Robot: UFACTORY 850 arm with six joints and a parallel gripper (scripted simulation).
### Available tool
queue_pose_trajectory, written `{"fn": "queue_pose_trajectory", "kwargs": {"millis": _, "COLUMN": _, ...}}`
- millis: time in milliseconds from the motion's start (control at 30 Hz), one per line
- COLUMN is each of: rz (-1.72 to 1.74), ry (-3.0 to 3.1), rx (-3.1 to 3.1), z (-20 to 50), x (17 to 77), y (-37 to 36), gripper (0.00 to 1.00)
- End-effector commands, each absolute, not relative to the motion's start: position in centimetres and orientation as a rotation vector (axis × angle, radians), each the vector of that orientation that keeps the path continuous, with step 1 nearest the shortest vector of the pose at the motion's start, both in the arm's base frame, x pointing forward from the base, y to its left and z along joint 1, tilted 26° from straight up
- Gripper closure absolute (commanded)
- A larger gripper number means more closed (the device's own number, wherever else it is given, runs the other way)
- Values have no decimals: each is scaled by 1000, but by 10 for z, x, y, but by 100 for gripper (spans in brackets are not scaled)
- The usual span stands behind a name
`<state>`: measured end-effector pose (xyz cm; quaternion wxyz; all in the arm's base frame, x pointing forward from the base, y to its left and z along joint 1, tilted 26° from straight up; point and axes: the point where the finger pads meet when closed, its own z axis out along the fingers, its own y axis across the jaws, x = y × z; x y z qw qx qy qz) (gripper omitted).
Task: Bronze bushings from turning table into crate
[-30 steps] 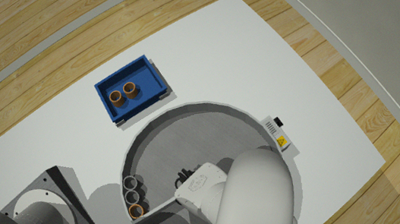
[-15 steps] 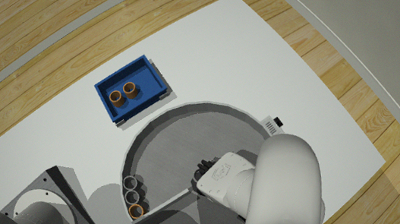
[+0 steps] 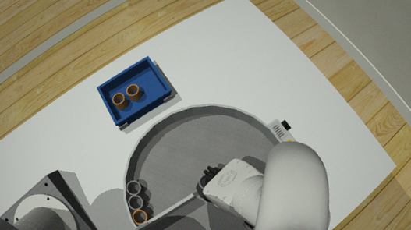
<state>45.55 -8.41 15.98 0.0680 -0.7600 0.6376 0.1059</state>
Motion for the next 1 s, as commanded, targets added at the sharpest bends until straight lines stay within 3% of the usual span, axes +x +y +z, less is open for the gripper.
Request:
{"fn": "queue_pose_trajectory", "kwargs": {"millis": 0, "rz": 316, "ry": 1919, "rx": -2289, "z": 157, "x": 457, "y": -86, "gripper": 100}}
{"fn": "queue_pose_trajectory", "kwargs": {"millis": 967, "rz": 316, "ry": 1919, "rx": -2289, "z": 139, "x": 458, "y": -94, "gripper": 100}}
